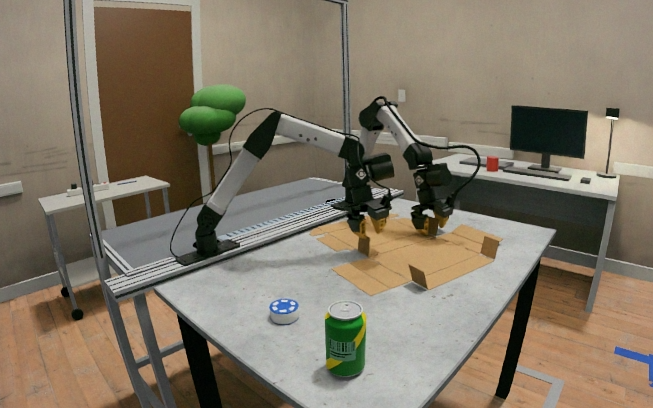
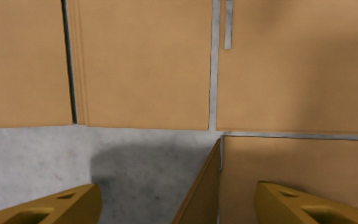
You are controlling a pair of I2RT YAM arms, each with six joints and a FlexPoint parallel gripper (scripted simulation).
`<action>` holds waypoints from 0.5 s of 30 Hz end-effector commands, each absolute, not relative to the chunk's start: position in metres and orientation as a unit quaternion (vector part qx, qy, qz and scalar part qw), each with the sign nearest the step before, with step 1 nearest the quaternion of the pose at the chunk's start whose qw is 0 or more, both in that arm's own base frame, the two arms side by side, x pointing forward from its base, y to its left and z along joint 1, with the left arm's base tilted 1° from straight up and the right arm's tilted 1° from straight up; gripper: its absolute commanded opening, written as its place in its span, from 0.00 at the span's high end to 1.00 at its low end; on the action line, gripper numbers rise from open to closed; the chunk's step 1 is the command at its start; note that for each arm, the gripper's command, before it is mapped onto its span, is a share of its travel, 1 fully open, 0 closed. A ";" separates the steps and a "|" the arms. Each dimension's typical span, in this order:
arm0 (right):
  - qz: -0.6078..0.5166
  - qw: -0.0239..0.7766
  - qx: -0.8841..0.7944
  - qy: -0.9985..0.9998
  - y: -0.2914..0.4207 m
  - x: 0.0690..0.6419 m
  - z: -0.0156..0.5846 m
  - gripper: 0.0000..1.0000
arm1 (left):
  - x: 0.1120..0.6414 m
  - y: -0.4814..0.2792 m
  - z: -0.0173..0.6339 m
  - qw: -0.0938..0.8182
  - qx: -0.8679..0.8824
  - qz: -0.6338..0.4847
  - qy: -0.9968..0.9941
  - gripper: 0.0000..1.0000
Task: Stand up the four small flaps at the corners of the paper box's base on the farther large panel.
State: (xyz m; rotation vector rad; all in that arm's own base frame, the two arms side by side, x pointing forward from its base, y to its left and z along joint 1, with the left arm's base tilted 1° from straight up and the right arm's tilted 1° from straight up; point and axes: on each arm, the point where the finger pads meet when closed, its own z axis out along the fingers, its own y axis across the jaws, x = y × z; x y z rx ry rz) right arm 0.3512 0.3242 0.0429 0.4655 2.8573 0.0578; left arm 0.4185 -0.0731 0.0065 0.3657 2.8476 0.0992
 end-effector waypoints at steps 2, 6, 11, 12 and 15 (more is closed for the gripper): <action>0.037 0.139 0.158 0.977 0.321 0.356 0.059 0.50 | 0.417 -0.071 -0.006 0.131 0.122 0.043 0.983 0.23; 0.036 0.138 0.157 0.977 0.321 0.356 0.057 0.50 | 0.417 -0.071 -0.006 0.131 0.122 0.043 0.983 0.23; 0.038 0.139 0.157 0.977 0.325 0.359 0.054 0.50 | 0.418 -0.068 -0.006 0.131 0.119 0.039 0.984 0.23; 0.038 0.139 0.157 0.977 0.325 0.359 0.054 0.50 | 0.418 -0.068 -0.006 0.131 0.119 0.039 0.984 0.23; 0.038 0.139 0.157 0.977 0.327 0.360 0.053 0.50 | 0.420 -0.069 0.002 0.137 0.121 0.016 0.983 0.23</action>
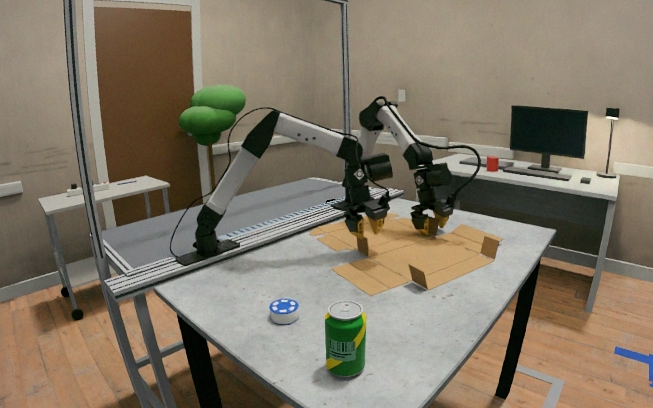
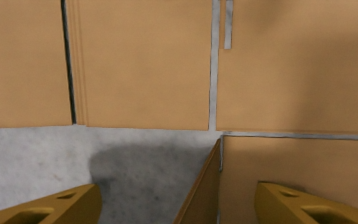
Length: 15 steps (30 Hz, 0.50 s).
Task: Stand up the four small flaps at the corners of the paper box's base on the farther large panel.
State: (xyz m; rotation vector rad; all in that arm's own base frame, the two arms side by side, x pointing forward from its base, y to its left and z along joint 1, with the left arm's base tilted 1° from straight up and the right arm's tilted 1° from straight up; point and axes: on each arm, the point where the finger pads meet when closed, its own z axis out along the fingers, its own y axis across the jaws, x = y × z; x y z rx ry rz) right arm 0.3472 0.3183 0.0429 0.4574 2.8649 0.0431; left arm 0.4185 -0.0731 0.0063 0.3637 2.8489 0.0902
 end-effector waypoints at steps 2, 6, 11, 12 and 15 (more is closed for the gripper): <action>0.035 0.137 0.157 0.977 0.327 0.360 0.050 0.50 | 0.428 -0.070 0.016 0.152 0.118 -0.003 0.981 0.23; 0.028 0.132 0.156 0.979 0.327 0.359 0.042 0.50 | 0.420 -0.068 0.019 0.148 0.125 -0.014 0.981 0.23; 0.031 0.134 0.156 0.978 0.328 0.359 0.046 0.50 | 0.429 -0.069 0.034 0.158 0.124 -0.029 0.979 0.23; 0.030 0.133 0.156 0.978 0.328 0.358 0.044 0.50 | 0.429 -0.069 0.036 0.158 0.123 -0.035 0.979 0.23; 0.028 0.132 0.156 0.978 0.327 0.358 0.043 0.50 | 0.428 -0.069 0.037 0.156 0.123 -0.040 0.979 0.23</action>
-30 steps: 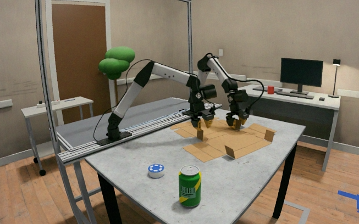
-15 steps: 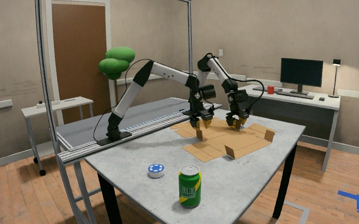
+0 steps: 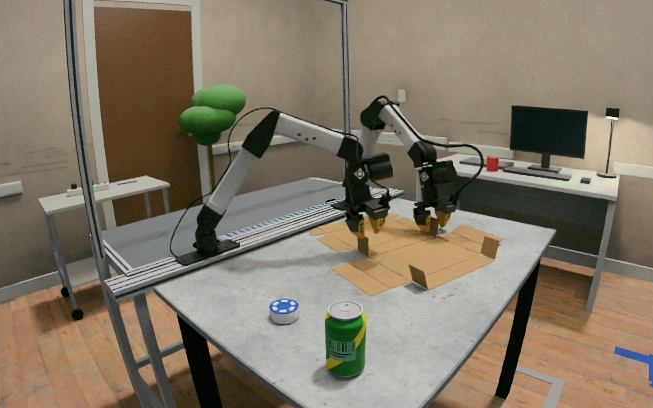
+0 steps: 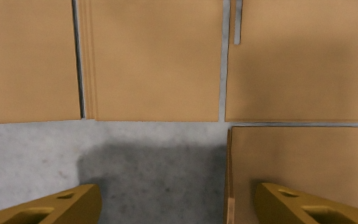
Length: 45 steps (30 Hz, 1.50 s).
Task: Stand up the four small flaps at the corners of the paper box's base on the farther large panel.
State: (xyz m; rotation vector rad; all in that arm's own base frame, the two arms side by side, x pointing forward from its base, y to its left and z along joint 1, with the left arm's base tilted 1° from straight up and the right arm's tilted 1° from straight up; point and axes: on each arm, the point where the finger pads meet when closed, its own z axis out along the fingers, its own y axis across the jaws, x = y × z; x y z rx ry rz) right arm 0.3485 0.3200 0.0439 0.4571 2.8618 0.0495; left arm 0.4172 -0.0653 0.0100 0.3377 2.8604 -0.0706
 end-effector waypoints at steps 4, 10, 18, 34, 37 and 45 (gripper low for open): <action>0.027 0.131 0.156 0.979 0.327 0.358 0.041 0.50 | 0.427 -0.069 0.036 0.147 0.121 -0.057 0.980 0.23; 0.031 0.134 0.156 0.978 0.329 0.359 0.045 0.50 | 0.427 -0.072 0.040 0.150 0.123 -0.061 0.979 0.23; 0.034 0.136 0.156 0.978 0.328 0.359 0.049 0.50 | 0.428 -0.071 0.045 0.154 0.122 -0.061 0.979 0.23; 0.034 0.131 0.158 0.978 0.292 0.344 0.079 0.50 | 0.428 -0.073 0.088 0.153 0.115 -0.072 0.979 0.23; 0.029 0.127 0.157 0.979 0.283 0.339 0.083 0.50 | 0.427 -0.074 0.078 0.128 0.113 -0.075 0.983 0.23; 0.032 0.130 0.156 0.979 0.275 0.337 0.093 0.50 | 0.428 -0.076 0.111 0.150 0.114 -0.079 0.979 0.23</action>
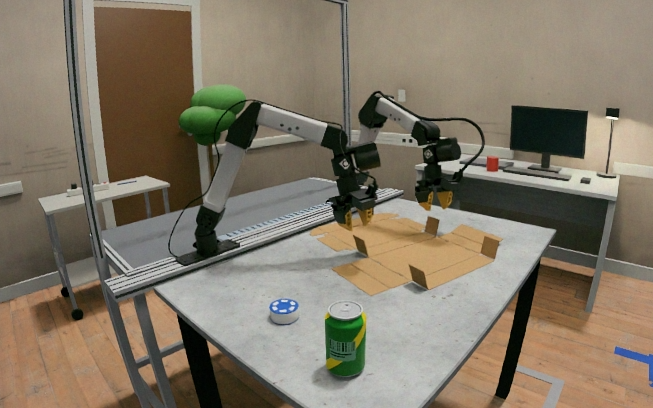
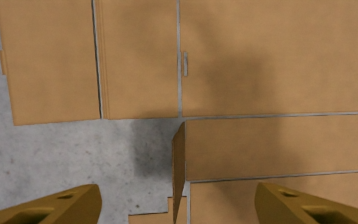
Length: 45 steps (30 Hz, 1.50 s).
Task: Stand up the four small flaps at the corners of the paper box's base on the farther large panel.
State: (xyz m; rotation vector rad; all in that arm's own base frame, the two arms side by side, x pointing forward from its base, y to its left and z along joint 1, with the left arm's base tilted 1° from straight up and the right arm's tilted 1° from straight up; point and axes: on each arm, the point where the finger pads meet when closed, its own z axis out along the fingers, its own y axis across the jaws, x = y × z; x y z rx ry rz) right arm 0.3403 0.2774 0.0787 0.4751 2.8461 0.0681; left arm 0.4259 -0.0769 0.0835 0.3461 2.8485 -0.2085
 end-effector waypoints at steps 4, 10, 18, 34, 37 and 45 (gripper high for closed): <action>0.034 0.131 0.158 0.978 0.259 0.334 0.095 0.47 | 0.431 -0.059 0.095 0.125 0.117 -0.078 0.982 0.23; 0.029 0.127 0.157 0.979 0.228 0.322 0.103 0.42 | 0.439 -0.027 0.104 0.125 0.117 -0.078 0.982 0.23; 0.021 0.124 0.150 0.981 0.238 0.326 0.096 0.30 | 0.439 -0.029 0.128 0.148 0.126 -0.075 0.978 0.23; 0.028 0.131 0.158 0.978 0.239 0.328 0.103 0.23 | 0.440 -0.025 0.128 0.148 0.120 -0.071 0.979 0.23; 0.028 0.131 0.158 0.978 0.239 0.328 0.103 0.23 | 0.439 -0.025 0.129 0.149 0.121 -0.071 0.979 0.23; 0.028 0.131 0.158 0.978 0.239 0.328 0.103 0.23 | 0.439 -0.025 0.130 0.150 0.120 -0.070 0.979 0.23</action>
